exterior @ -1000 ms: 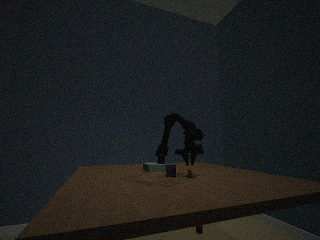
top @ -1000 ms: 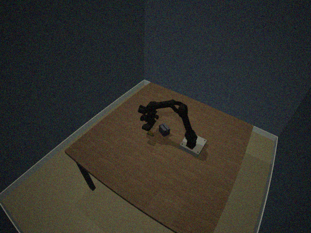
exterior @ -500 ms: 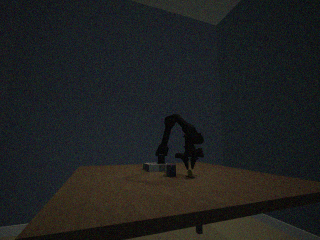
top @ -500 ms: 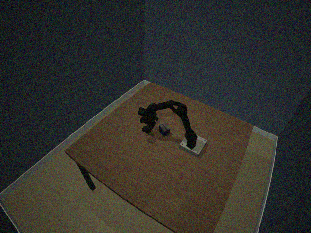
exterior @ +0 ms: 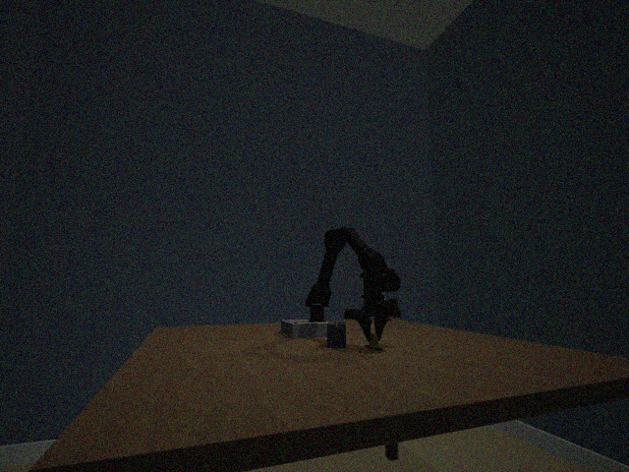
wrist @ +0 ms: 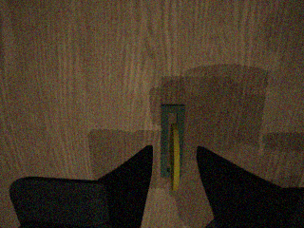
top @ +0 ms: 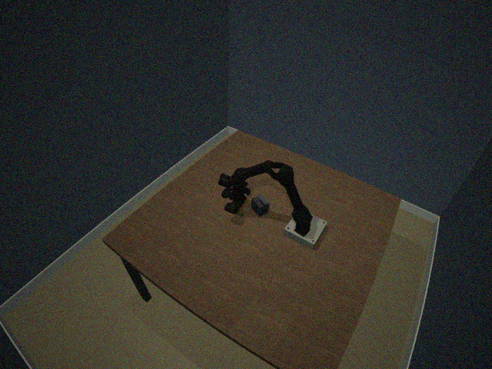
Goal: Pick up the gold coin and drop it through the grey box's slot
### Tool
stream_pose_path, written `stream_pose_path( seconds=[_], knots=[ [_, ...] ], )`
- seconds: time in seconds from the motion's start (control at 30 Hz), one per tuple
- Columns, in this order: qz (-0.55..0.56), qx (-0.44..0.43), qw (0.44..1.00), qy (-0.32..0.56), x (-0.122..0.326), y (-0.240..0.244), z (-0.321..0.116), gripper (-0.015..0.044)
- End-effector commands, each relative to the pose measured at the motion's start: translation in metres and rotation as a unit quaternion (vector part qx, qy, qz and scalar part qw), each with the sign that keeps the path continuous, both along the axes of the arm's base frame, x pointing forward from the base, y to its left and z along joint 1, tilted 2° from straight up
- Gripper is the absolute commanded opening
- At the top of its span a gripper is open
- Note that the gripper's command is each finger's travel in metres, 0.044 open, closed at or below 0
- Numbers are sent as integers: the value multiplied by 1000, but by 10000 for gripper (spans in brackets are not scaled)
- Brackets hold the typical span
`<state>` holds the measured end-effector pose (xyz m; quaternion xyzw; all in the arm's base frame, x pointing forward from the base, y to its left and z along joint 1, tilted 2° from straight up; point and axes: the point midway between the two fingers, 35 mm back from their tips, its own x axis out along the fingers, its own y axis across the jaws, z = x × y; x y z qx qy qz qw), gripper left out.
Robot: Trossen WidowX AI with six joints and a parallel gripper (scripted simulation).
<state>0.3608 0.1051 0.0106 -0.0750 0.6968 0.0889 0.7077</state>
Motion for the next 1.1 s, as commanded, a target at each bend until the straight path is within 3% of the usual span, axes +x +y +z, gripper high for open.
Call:
stream_pose_path(
  seconds=[0.0, 0.17, 0.37, 1.07],
  knots=[
    [0, 1, 1000, 4, -2, 0, -8, 161],
    [0, 1, 1000, 4, -2, 0, -14, 161],
    [0, 1, 1000, 4, -2, 0, -14, 3],
    [0, 1, 1000, 4, 0, 0, 13, 0]
  ],
)
